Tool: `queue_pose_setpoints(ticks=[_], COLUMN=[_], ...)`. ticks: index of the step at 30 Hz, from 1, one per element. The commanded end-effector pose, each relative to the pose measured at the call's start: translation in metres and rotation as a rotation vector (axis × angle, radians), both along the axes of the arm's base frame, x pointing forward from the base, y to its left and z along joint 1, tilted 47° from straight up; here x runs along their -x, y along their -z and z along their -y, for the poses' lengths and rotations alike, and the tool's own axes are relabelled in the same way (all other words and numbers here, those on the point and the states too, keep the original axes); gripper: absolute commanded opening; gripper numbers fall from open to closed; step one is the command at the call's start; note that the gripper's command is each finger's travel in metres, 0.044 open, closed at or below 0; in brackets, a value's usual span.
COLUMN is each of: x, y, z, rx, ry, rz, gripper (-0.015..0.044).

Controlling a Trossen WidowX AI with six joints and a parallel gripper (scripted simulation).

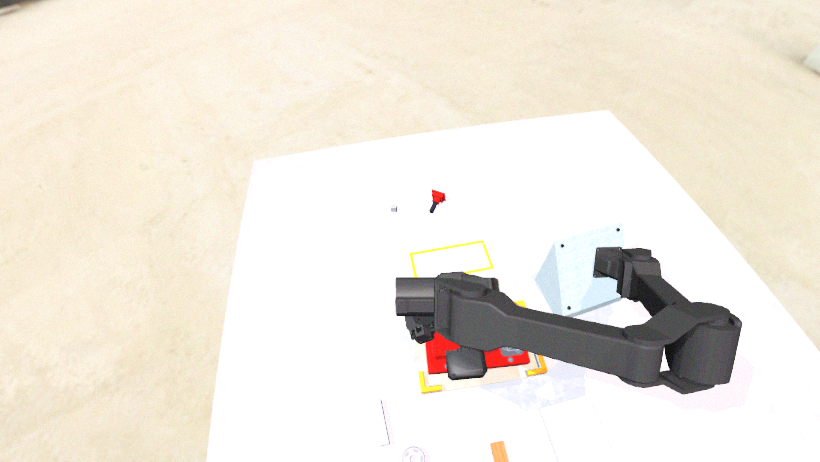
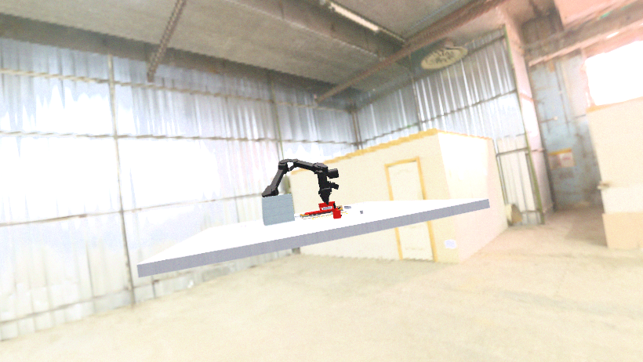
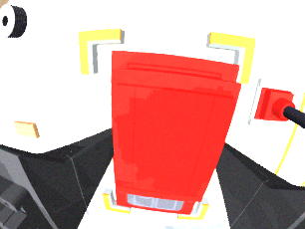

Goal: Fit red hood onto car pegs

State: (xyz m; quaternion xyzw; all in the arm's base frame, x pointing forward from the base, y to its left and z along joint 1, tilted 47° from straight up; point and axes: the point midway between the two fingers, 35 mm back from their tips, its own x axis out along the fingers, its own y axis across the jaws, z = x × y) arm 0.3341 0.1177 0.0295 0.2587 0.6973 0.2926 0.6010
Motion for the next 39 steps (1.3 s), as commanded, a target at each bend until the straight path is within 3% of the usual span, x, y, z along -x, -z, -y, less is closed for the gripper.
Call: queue_pose_setpoints(ticks=[1,39], x=[0.0013,0.0030], y=[0.0007,0.0085], z=[-0.0004,-0.0086], rx=[0.000,-0.001], ry=[0.004,0.004], rz=[-0.004,-0.004], gripper=[0.0000,0.0000])
